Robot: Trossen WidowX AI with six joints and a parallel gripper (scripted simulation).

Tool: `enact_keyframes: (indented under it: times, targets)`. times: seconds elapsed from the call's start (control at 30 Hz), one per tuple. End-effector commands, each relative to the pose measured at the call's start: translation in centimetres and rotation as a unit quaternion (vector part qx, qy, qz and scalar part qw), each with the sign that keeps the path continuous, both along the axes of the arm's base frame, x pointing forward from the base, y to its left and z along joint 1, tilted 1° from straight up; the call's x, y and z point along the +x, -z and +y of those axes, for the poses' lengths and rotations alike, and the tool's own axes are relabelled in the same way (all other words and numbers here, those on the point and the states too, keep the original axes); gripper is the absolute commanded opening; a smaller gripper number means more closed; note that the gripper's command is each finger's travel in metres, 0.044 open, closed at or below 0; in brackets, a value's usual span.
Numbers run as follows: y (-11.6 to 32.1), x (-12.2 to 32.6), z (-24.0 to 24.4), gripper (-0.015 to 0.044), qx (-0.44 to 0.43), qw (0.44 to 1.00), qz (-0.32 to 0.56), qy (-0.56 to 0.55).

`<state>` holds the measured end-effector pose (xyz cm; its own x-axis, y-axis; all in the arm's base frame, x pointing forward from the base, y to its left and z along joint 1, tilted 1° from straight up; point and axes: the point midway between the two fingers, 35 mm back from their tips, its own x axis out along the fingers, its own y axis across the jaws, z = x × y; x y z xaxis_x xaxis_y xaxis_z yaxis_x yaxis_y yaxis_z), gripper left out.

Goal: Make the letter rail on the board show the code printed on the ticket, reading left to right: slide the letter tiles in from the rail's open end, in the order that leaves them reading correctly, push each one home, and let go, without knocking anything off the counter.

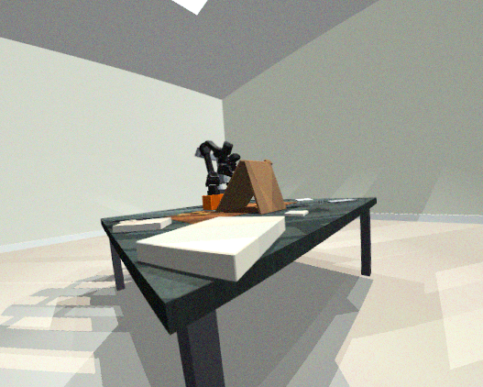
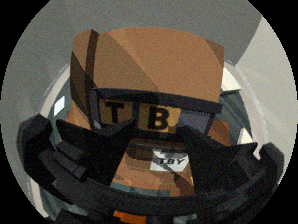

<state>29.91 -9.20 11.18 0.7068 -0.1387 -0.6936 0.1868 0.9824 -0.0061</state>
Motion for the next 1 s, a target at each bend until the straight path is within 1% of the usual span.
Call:
enact_keyframes:
  times: [0.0, 0.97]
  targets:
    - [-0.2, -0.2, 0.1, 0.0295, 0.0, 1.0, -0.001, -0.003]
    - [-1.3, -1.6, 0.3, 0.0295, 0.0, 1.0, -0.001, -0.003]
